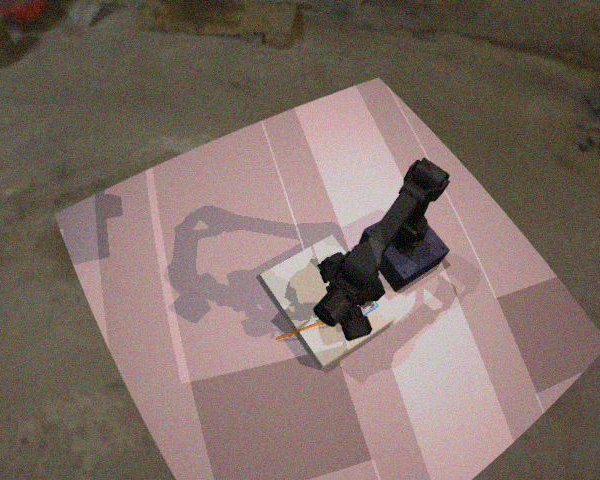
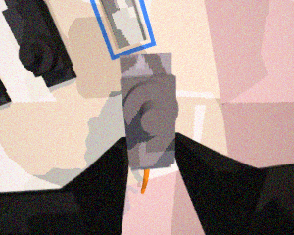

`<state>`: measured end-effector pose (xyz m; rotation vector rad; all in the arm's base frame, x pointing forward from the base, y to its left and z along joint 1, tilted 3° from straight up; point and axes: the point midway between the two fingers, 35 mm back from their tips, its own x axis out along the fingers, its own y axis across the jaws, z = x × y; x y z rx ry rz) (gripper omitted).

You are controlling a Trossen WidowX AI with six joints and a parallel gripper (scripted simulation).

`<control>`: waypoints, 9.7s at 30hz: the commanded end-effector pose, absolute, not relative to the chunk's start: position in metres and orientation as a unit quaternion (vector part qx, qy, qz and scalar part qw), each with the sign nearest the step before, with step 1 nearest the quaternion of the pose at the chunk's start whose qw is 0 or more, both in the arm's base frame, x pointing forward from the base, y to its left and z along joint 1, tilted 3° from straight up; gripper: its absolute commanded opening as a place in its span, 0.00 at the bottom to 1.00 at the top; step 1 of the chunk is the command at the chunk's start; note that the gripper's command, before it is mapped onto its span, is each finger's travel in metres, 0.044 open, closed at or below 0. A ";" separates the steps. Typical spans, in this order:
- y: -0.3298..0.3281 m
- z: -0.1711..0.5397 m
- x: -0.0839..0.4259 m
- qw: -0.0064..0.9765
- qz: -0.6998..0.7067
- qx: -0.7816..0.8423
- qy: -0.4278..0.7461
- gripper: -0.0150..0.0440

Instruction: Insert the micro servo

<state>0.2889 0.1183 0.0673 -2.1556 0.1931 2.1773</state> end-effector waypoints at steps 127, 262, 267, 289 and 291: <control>0.114 0.070 0.182 0.702 0.030 -0.050 0.710 0.25; 0.127 0.101 0.291 0.705 0.030 -0.050 0.707 1.00; 0.127 0.132 0.286 0.705 0.029 -0.048 0.707 1.00; 0.127 0.148 0.282 0.705 0.029 -0.047 0.707 1.00; 0.127 0.148 0.282 0.705 0.029 -0.047 0.707 1.00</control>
